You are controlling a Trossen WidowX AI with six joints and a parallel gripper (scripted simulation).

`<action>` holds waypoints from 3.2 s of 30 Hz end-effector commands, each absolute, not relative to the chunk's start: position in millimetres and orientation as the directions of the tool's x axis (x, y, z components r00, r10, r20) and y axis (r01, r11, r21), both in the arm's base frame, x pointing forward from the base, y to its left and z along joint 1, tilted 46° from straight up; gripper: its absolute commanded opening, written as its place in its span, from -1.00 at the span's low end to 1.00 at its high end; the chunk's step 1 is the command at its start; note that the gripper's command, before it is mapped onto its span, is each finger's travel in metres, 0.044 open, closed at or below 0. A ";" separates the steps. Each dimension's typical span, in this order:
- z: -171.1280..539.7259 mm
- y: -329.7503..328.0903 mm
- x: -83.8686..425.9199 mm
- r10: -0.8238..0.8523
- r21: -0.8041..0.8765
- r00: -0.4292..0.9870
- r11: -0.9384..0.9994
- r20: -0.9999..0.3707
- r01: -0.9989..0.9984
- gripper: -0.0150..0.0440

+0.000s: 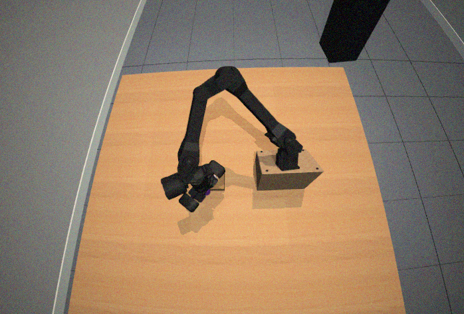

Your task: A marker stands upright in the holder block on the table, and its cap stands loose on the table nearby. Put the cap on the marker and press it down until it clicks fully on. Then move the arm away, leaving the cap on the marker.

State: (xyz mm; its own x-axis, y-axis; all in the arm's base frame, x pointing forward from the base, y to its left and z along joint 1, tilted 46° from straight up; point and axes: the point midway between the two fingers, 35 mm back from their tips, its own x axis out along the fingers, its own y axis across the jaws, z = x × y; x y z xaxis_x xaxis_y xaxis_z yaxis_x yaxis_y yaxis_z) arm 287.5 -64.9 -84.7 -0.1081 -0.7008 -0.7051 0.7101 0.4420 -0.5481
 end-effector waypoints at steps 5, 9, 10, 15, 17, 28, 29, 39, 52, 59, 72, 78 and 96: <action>-64.3 -73.7 277.3 -0.704 -0.558 -0.115 0.440 -0.701 0.704 -0.49; -55.1 -77.1 272.9 -0.704 -0.558 -0.115 0.440 -0.701 0.704 -0.49; -52.8 -78.0 271.7 -0.704 -0.558 -0.115 0.440 -0.701 0.704 -0.49; -41.8 -82.1 265.7 -0.705 -0.559 -0.116 0.439 -0.700 0.703 -0.49; -37.5 -83.7 263.1 -0.705 -0.559 -0.116 0.439 -0.700 0.703 -0.49; -31.7 -90.6 256.1 -0.706 -0.560 -0.117 0.438 -0.699 0.703 -0.49; -32.3 -91.4 255.9 -0.706 -0.560 -0.117 0.438 -0.699 0.703 -0.49; -40.1 -98.7 255.5 -0.705 -0.559 -0.116 0.439 -0.700 0.703 -0.49; -55.0 -113.7 253.5 -0.705 -0.559 -0.116 0.439 -0.700 0.703 -0.49; -62.8 -121.5 251.4 -0.706 -0.560 -0.117 0.439 -0.699 0.703 -0.49; -75.4 -135.3 249.1 -0.707 -0.562 -0.117 0.437 -0.697 0.702 -0.49; -80.5 -142.3 249.4 -0.707 -0.562 -0.117 0.437 -0.697 0.702 -0.49; -91.3 -161.2 248.7 -0.708 -0.563 -0.118 0.436 -0.696 0.702 -0.49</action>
State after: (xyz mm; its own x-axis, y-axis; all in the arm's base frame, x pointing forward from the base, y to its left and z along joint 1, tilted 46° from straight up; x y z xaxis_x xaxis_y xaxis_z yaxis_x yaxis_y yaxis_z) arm 249.9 -156.7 -88.5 -0.1138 -0.7097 -0.6952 0.6993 0.4398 -0.5635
